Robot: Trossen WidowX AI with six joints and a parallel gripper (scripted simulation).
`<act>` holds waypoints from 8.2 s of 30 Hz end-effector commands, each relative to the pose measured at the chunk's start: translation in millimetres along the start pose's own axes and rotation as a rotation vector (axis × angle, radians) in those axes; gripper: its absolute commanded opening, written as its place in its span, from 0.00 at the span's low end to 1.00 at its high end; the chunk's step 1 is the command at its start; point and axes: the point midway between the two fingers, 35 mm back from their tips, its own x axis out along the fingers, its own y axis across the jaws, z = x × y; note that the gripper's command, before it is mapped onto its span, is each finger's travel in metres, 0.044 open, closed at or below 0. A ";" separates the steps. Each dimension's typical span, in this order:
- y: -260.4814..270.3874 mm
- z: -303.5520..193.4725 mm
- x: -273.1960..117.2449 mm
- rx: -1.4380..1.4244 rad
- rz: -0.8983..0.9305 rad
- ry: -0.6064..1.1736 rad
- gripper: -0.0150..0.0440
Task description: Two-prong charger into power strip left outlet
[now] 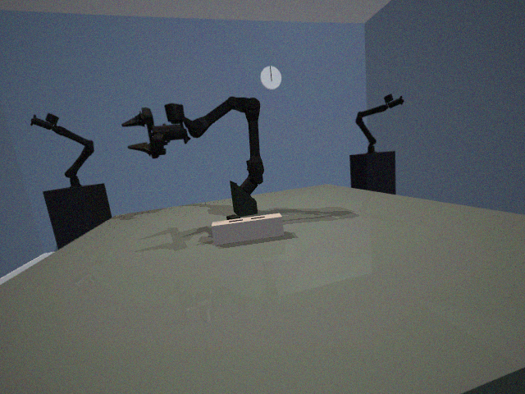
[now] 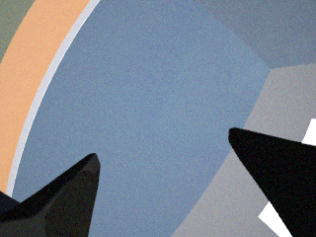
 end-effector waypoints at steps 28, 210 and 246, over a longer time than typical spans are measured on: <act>-13.9 178.0 -27.8 0.290 0.341 -0.476 1.00; 50.1 413.3 -292.3 0.716 1.570 -0.304 0.25; 27.4 451.3 -289.7 0.771 1.599 -0.248 0.25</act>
